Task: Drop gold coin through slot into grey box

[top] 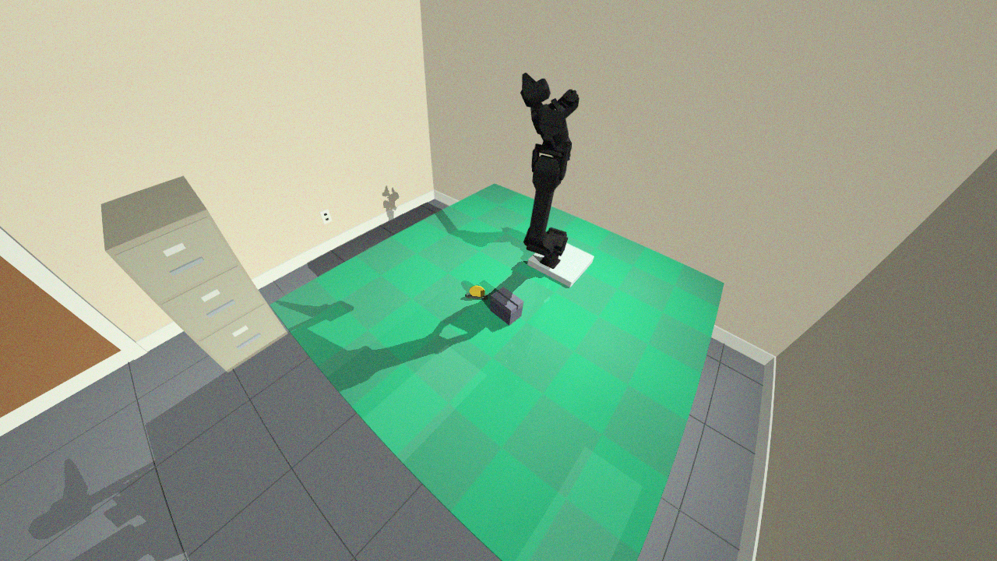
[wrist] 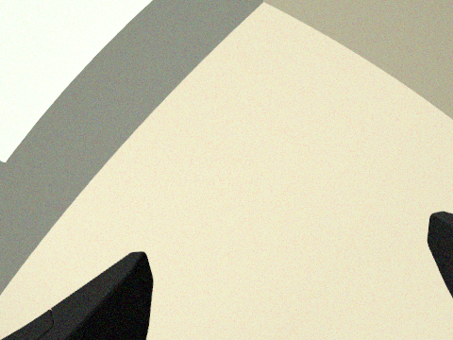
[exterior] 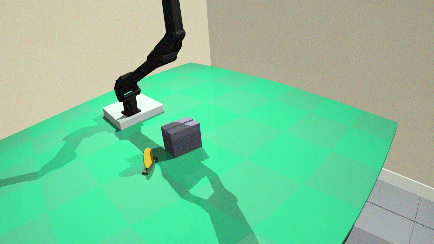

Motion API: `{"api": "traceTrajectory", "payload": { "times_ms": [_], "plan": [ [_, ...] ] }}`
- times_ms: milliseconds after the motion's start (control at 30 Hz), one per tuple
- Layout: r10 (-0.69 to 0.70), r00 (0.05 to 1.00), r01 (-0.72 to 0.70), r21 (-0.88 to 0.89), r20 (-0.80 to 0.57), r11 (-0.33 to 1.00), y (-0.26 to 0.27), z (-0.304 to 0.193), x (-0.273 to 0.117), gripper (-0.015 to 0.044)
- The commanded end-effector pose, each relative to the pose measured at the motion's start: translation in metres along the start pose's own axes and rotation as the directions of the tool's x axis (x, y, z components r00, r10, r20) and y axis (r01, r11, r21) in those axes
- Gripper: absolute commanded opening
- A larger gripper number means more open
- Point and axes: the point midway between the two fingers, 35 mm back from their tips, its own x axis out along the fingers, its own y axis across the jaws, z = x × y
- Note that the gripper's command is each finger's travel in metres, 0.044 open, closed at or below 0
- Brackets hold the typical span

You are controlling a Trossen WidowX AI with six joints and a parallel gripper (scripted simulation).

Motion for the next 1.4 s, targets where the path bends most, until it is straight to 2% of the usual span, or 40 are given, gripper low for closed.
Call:
{"api": "traceTrajectory", "payload": {
  "times_ms": [0,267,433,633,833,967,1167,1367],
  "plan": [
    [-0.001,1.000,0.001,0.006,-0.003,1.000,-0.001,0.002,0.000,0.0374],
    [-0.056,0.979,0.103,0.238,-0.196,0.966,-0.069,0.047,0.035,0.0164],
    [-0.090,0.926,0.214,0.316,-0.366,0.924,-0.118,0.039,0.068,0.0161],
    [-0.113,0.797,0.356,0.310,-0.594,0.881,-0.167,-0.011,0.101,0.0161],
    [-0.118,0.605,0.427,0.196,-0.787,0.883,-0.196,-0.085,0.108,0.0161],
    [-0.118,0.428,0.450,0.098,-0.896,0.888,-0.206,-0.146,0.099,0.0161],
    [-0.129,0.149,0.395,-0.060,-0.980,0.917,-0.205,-0.230,0.060,0.0161],
    [-0.173,-0.122,0.244,-0.198,-0.977,0.949,-0.196,-0.299,-0.002,0.0161]
  ]
}}
